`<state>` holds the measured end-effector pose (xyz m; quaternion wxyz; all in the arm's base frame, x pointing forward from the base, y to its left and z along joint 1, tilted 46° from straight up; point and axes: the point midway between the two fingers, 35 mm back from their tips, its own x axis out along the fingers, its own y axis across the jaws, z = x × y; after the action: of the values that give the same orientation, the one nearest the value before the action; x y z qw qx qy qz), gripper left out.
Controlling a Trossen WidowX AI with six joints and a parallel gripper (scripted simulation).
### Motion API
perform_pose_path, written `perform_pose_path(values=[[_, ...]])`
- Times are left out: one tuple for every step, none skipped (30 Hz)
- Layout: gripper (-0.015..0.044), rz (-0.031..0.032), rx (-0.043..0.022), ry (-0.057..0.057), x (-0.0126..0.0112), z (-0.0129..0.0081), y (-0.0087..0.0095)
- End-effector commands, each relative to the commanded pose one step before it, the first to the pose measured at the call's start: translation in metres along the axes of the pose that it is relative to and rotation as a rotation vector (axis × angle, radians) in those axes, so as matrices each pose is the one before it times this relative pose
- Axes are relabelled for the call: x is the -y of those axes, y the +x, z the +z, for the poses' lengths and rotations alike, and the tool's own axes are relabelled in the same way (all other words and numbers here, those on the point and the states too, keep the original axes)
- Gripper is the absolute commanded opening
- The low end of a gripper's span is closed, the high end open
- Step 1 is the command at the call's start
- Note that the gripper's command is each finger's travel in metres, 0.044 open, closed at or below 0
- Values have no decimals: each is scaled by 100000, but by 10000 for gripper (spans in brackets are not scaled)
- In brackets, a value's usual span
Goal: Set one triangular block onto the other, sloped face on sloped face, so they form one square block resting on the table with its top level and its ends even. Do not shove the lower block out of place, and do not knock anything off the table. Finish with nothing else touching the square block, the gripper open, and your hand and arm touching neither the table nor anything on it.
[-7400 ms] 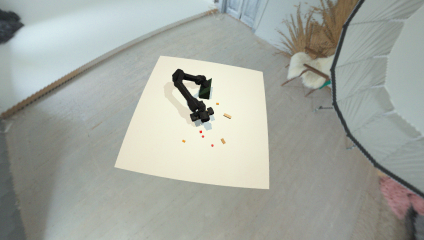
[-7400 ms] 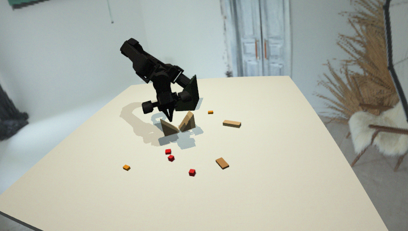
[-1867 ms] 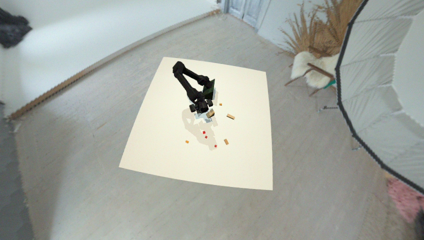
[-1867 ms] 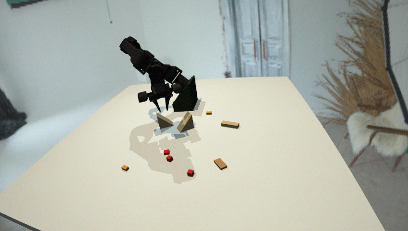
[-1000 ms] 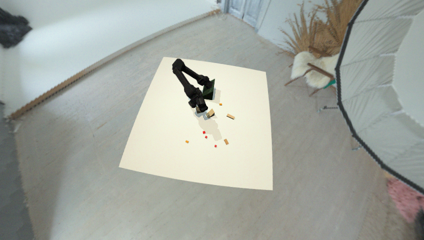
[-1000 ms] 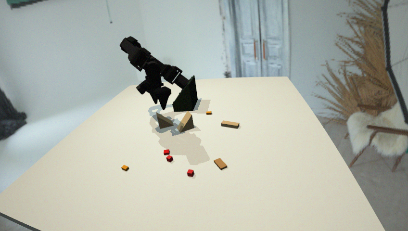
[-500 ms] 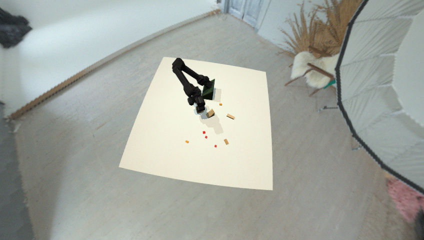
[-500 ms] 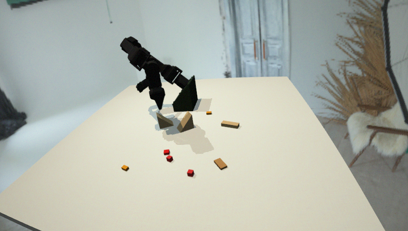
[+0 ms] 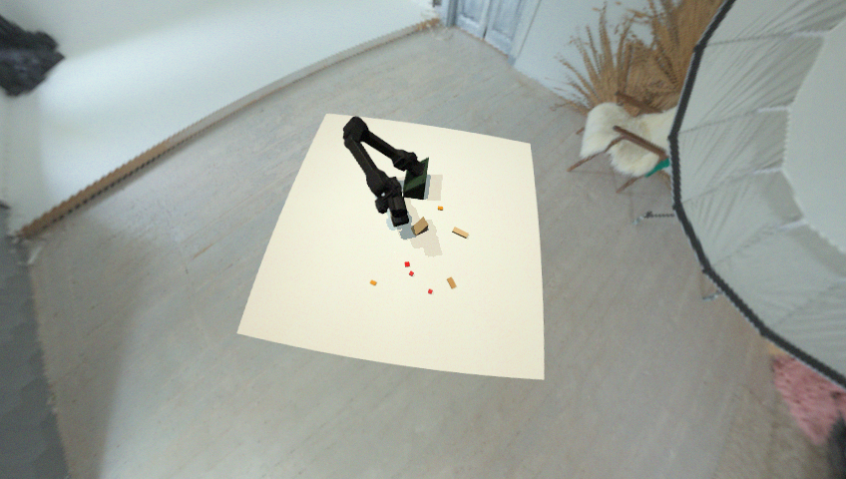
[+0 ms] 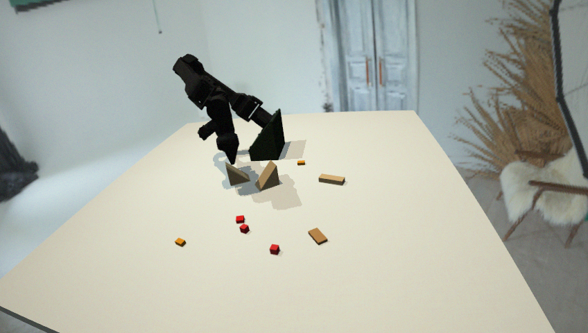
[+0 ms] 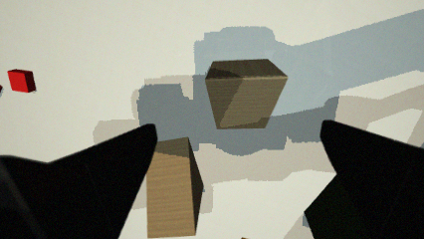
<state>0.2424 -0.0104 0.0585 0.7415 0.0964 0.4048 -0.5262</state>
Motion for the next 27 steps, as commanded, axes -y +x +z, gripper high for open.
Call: perform_pose_path(values=[[440,-569,269,-810,46,-16,833],[440,8,-21,-4,-14,1,165],[440,7,-19,-4,-13,1,165],[440,6,-17,-4,-11,2,164],[440,5,-15,-3,-10,2,164],[440,4,-13,-3,-9,2,164],[440,3,-11,-3,-7,2,164],[440,2,-9,-3,-6,3,163],[440,0,-6,-2,-5,3,163],[440,0,-4,-2,-3,3,163],[440,4,0,0,-3,3,162],[440,8,4,2,-2,3,165],[440,6,6,3,-1,3,165],[440,5,8,3,0,3,165],[440,3,10,3,2,4,164],[440,2,13,3,3,4,164],[440,0,15,3,5,4,163],[440,-1,17,3,6,4,163],[440,-3,19,4,7,4,163],[440,-4,21,4,9,4,162],[440,-6,23,4,10,5,162],[440,-7,25,4,12,5,161],[440,-9,27,4,13,5,161],[440,-11,29,4,14,5,160],[440,-12,31,4,16,5,160],[440,-14,33,4,17,5,160],[440,-16,35,4,18,5,159]])
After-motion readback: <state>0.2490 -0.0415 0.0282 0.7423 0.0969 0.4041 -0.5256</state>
